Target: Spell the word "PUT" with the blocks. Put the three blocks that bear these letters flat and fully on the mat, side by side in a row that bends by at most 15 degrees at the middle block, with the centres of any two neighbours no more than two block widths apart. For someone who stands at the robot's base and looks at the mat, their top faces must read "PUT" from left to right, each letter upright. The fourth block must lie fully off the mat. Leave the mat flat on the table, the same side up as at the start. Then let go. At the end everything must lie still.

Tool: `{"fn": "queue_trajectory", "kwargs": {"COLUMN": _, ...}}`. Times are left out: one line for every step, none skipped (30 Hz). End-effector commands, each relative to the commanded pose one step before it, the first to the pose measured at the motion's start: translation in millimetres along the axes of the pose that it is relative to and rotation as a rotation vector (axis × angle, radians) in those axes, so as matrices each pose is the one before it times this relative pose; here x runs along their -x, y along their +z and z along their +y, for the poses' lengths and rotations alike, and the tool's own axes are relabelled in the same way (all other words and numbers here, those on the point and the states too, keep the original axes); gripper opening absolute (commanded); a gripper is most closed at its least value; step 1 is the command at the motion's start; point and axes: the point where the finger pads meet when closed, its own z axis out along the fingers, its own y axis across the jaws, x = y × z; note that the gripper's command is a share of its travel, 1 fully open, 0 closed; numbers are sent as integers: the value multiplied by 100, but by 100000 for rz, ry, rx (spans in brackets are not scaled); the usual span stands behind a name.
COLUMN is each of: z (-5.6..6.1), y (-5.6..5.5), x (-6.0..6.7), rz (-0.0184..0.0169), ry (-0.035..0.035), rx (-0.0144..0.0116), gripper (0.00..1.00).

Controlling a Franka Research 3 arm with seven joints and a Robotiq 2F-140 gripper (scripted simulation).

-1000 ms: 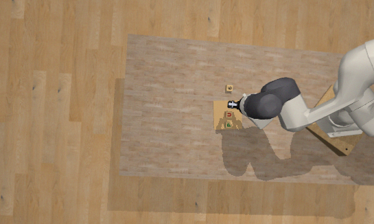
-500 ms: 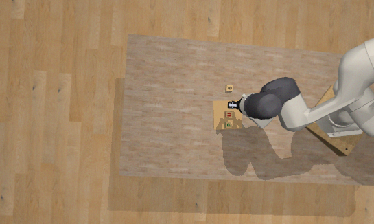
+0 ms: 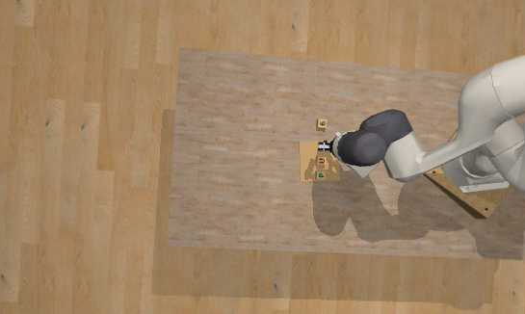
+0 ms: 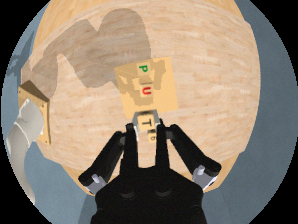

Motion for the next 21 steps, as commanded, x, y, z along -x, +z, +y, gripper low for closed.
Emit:
{"fn": "queue_trajectory", "kwargs": {"z": 653, "y": 1183, "x": -388, "rz": 1006, "ry": -651, "rx": 2315, "gripper": 16}}
{"fn": "queue_trajectory", "kwargs": {"z": 0, "y": 474, "x": 2, "rz": 0, "ry": 0, "rx": 0, "gripper": 16}}
{"fn": "queue_trajectory", "kwargs": {"z": 0, "y": 456, "x": 2, "rz": 0, "ry": 0, "rx": 0, "gripper": 16}}
{"fn": "queue_trajectory", "kwargs": {"z": 0, "y": 434, "x": 2, "rz": -1, "ry": 0, "rx": 0, "gripper": 16}}
{"fn": "queue_trajectory", "kwargs": {"z": 0, "y": 407, "x": 2, "rz": 0, "ry": 0, "rx": 0, "gripper": 16}}
{"fn": "queue_trajectory", "kwargs": {"z": 0, "y": 377, "x": 1, "rz": 1, "ry": 0, "rx": 0, "gripper": 16}}
{"fn": "queue_trajectory", "kwargs": {"z": 0, "y": 344, "x": 1, "rz": 2, "ry": 0, "rx": 0, "gripper": 16}}
{"fn": "queue_trajectory", "kwargs": {"z": 1, "y": 308, "x": 2, "rz": -3, "ry": 0, "rx": 0, "gripper": 16}}
{"fn": "queue_trajectory", "kwargs": {"z": 0, "y": 271, "x": 1, "rz": 2, "ry": 0, "rx": 0, "gripper": 16}}
{"fn": "queue_trajectory", "kwargs": {"z": 1, "y": 232, "x": 1, "rz": -2, "ry": 0, "rx": 0, "gripper": 16}}
{"fn": "queue_trajectory", "kwargs": {"z": -1, "y": 194, "x": 0, "rz": 3, "ry": 0, "rx": 0, "gripper": 16}}
{"fn": "queue_trajectory", "kwargs": {"z": 1, "y": 154, "x": 2, "rz": -3, "ry": 0, "rx": 0, "gripper": 16}}
{"fn": "queue_trajectory", "kwargs": {"z": 0, "y": 118, "x": 0, "rz": 0, "ry": 0, "rx": 0, "gripper": 16}}
{"fn": "queue_trajectory", "kwargs": {"z": 0, "y": 0, "x": 0, "rz": 0, "ry": 0, "rx": 0, "gripper": 16}}
{"fn": "queue_trajectory", "kwargs": {"z": 0, "y": 0, "x": 0, "rz": 0, "ry": 0, "rx": 0, "gripper": 16}}
{"fn": "queue_trajectory", "kwargs": {"z": 0, "y": 85, "x": 0, "rz": 1, "ry": 0, "rx": 0, "gripper": 16}}
{"fn": "queue_trajectory", "kwargs": {"z": 0, "y": 55, "x": 0, "rz": 1, "ry": 0, "rx": 0, "gripper": 16}}
{"fn": "queue_trajectory", "kwargs": {"z": 0, "y": 30, "x": 0, "rz": 1, "ry": 0, "rx": 0, "gripper": 16}}
{"fn": "queue_trajectory", "kwargs": {"z": 0, "y": 12, "x": 0, "rz": 0, "ry": 0, "rx": 0, "gripper": 16}}
{"fn": "queue_trajectory", "kwargs": {"z": 0, "y": 2, "x": 0, "rz": 0, "ry": 0, "rx": 0, "gripper": 16}}
{"fn": "queue_trajectory", "kwargs": {"z": 0, "y": 0, "x": 0, "rz": 0, "ry": 0, "rx": 0, "gripper": 16}}
